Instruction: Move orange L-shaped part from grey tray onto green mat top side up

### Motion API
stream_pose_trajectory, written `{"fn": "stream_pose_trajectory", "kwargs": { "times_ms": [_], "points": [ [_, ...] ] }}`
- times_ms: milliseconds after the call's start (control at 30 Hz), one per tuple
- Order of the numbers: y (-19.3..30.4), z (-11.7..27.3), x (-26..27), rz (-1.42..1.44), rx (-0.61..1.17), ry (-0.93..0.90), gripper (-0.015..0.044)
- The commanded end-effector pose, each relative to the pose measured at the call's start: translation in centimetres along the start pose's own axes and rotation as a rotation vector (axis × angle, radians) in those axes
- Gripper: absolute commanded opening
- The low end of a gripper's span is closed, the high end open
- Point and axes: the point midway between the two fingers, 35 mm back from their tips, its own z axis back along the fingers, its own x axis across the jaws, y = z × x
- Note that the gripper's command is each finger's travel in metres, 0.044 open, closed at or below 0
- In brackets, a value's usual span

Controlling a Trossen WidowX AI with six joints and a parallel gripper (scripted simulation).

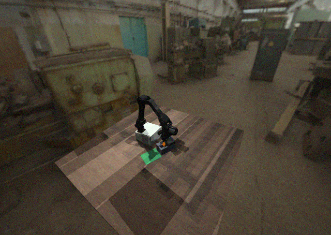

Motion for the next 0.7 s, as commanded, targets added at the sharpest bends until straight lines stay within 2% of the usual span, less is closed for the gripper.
{"fn": "stream_pose_trajectory", "kwargs": {
  "times_ms": [0,667],
  "points": [
    [0.0,0.0,0.0,0.000,0.000,0.000,0.0000],
    [0.1,2.2,0.1,0.004,0.004,-0.003,0.0000]
  ]
}}
